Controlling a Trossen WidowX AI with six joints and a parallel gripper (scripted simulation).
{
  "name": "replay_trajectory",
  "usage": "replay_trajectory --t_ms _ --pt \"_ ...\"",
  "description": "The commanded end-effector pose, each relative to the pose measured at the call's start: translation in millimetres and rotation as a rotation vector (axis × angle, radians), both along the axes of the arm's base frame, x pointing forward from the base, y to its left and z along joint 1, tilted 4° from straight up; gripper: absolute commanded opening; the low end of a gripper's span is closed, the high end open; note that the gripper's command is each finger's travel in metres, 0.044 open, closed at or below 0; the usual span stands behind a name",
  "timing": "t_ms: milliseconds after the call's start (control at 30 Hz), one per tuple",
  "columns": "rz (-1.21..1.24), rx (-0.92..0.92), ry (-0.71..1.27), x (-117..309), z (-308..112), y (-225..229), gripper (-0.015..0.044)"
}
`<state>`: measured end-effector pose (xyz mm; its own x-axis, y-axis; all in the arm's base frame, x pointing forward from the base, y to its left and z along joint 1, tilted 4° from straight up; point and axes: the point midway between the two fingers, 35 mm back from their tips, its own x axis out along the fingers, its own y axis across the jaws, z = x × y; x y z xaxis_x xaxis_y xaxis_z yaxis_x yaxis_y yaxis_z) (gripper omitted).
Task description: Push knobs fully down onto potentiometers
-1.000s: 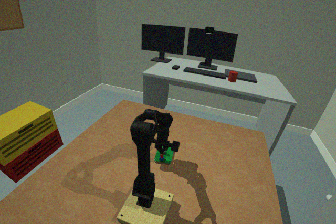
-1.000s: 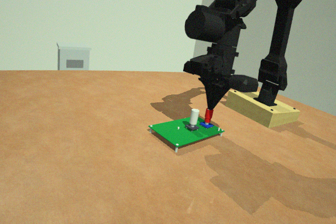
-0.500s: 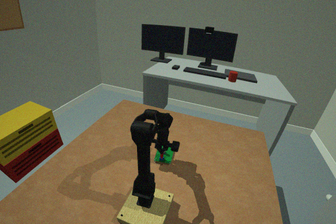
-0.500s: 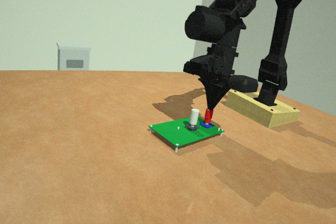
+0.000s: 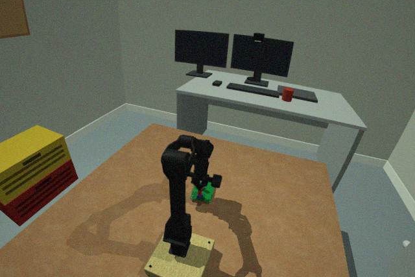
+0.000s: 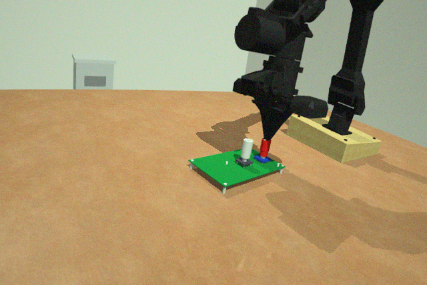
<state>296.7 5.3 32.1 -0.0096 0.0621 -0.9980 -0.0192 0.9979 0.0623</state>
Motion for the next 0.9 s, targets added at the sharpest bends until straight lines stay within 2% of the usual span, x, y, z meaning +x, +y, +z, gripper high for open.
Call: replay_trajectory --t_ms 0,667,867 --pt "-0.001 -0.004 0.014 2 -9 0 0.0000" --pt "-0.001 -0.004 0.014 3 22 -2 0.0000" --pt "-0.003 -0.001 0.022 2 17 -1 0.0157"
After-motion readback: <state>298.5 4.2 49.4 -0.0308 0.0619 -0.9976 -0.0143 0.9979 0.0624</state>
